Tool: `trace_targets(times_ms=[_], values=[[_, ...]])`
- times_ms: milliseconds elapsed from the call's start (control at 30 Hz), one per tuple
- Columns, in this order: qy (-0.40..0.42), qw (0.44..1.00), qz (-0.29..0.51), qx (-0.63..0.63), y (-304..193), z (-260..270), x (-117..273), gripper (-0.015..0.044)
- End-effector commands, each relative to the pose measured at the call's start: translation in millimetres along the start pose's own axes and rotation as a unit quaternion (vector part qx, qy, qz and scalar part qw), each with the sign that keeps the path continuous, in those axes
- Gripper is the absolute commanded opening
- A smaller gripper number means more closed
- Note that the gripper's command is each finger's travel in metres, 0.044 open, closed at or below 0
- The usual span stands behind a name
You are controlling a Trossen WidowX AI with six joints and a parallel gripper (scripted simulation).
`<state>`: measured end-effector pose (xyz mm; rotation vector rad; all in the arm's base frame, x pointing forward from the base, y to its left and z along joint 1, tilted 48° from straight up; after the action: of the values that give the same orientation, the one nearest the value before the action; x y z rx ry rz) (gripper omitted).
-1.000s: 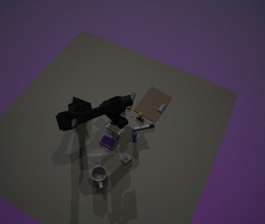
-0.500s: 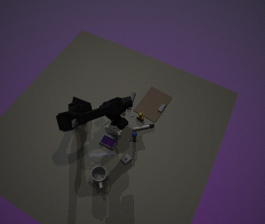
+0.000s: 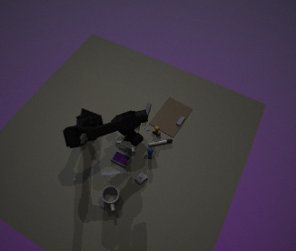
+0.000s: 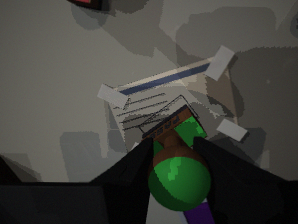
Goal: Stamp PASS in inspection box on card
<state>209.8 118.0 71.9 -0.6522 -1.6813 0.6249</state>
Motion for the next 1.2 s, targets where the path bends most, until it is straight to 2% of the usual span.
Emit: trace_targets(times_ms=[0,1167], values=[[-0.001,1.0,0.002,0.003,-0.3,0.9,-3.4,0.0],[-0.002,1.0,0.003,0.003,-1.8,2.2,-19.1,0.0]])
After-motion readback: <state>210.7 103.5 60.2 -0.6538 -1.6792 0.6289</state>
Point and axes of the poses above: the point midway between the two fingers, 35 mm back from their tips, its own x axis back along the fingers, its own z axis across the jaws, y = z × x, the point moved 8 cm from there along x, back along the fingers, and after that the axes turned 10 degrees about x, right-handed, at the moved point
